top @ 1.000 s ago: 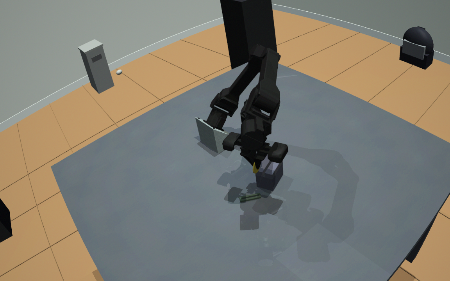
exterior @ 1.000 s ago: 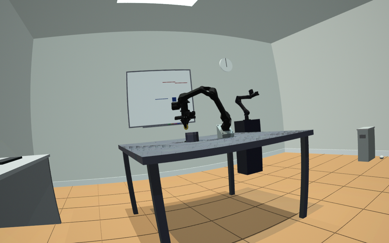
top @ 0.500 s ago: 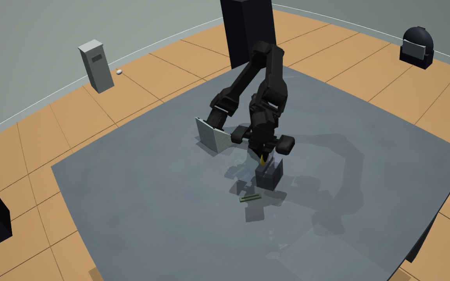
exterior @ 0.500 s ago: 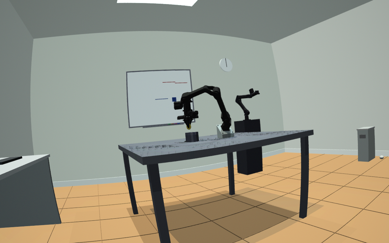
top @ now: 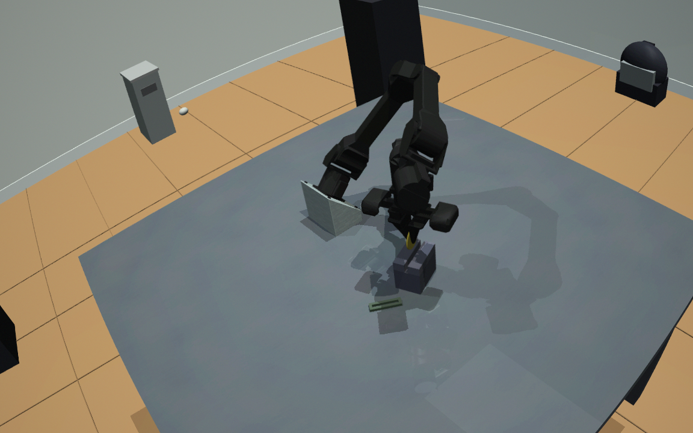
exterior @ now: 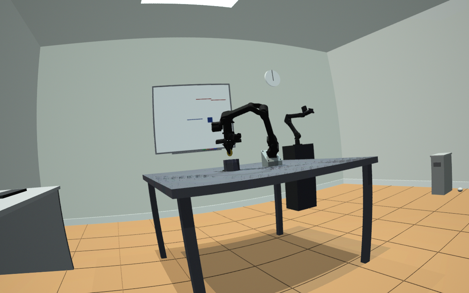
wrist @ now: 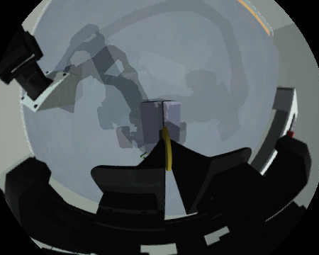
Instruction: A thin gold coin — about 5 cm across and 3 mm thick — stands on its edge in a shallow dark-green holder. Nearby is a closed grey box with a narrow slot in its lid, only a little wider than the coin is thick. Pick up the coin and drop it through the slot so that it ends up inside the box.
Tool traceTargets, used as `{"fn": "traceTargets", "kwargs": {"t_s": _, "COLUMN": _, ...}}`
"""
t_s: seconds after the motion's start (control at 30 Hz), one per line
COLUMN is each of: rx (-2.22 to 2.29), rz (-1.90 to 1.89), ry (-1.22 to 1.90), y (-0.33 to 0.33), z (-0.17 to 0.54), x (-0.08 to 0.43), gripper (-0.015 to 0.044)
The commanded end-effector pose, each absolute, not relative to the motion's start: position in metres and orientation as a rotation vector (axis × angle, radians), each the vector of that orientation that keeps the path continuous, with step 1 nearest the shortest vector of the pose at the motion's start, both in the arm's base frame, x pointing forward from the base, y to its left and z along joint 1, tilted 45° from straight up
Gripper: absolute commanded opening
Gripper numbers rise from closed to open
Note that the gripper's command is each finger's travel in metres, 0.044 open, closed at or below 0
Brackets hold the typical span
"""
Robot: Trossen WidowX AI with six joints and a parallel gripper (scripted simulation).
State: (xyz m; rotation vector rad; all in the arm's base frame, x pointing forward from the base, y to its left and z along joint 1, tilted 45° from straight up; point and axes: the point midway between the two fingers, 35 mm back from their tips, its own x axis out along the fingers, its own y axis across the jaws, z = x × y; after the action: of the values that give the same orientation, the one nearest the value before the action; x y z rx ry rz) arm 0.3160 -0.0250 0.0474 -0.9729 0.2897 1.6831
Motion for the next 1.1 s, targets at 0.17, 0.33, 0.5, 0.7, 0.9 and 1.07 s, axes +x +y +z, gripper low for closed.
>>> {"fn": "traceTargets", "kwargs": {"t_s": 0.17, "rx": -0.972, "rz": 1.685, "ry": 0.290, "y": -0.0245, "z": 0.0468, "x": 0.3160, "gripper": 0.0000}}
{"fn": "traceTargets", "kwargs": {"t_s": 0.33, "rx": -0.969, "rz": 1.684, "ry": 0.293, "y": -0.0217, "z": 0.0481, "x": 0.3131, "gripper": 0.0000}}
{"fn": "traceTargets", "kwargs": {"t_s": 0.5, "rx": -0.964, "rz": 1.682, "ry": 0.297, "y": -0.0205, "z": 0.0490, "x": 0.3109, "gripper": 0.0000}}
{"fn": "traceTargets", "kwargs": {"t_s": 0.7, "rx": -0.966, "rz": 1.683, "ry": 0.295, "y": -0.0196, "z": 0.0511, "x": 0.3109, "gripper": 0.0000}}
{"fn": "traceTargets", "kwargs": {"t_s": 0.9, "rx": -0.971, "rz": 1.685, "ry": 0.294, "y": -0.0208, "z": 0.0494, "x": 0.3124, "gripper": 0.0000}}
{"fn": "traceTargets", "kwargs": {"t_s": 1.07, "rx": -0.971, "rz": 1.685, "ry": 0.294, "y": -0.0208, "z": 0.0494, "x": 0.3124, "gripper": 0.0000}}
